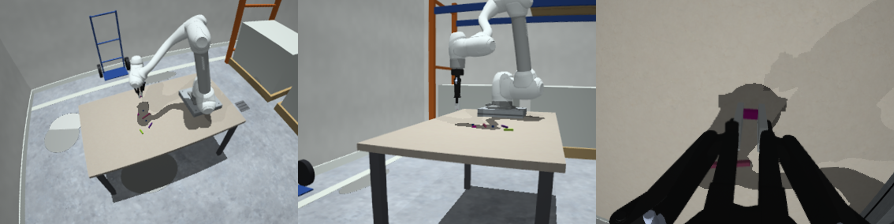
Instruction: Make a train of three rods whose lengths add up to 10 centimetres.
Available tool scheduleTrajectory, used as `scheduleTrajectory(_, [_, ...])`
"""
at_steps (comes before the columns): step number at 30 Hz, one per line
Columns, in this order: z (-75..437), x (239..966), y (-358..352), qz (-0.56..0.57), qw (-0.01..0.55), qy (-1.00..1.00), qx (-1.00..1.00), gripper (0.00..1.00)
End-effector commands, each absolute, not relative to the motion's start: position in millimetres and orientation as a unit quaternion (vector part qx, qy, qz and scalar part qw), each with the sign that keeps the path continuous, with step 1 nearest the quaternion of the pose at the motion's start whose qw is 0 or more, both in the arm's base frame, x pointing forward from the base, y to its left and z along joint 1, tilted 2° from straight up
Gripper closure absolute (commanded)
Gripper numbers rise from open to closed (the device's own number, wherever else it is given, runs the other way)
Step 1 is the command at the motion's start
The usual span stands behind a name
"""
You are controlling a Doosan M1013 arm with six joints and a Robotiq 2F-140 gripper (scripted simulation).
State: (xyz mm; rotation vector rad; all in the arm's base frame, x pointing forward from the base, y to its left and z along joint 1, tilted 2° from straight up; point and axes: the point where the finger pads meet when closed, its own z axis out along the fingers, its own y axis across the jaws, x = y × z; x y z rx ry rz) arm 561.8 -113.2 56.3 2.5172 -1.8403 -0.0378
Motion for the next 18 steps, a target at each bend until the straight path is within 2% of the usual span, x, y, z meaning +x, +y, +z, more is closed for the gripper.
scheduleTrajectory(1, [47.8,561.6,-113.3,-0.012,0.011,-0.59,0.807,0.91])
scheduleTrajectory(18, [-12.8,559.5,-114.1,-0.012,0.011,-0.59,0.807,0.91])
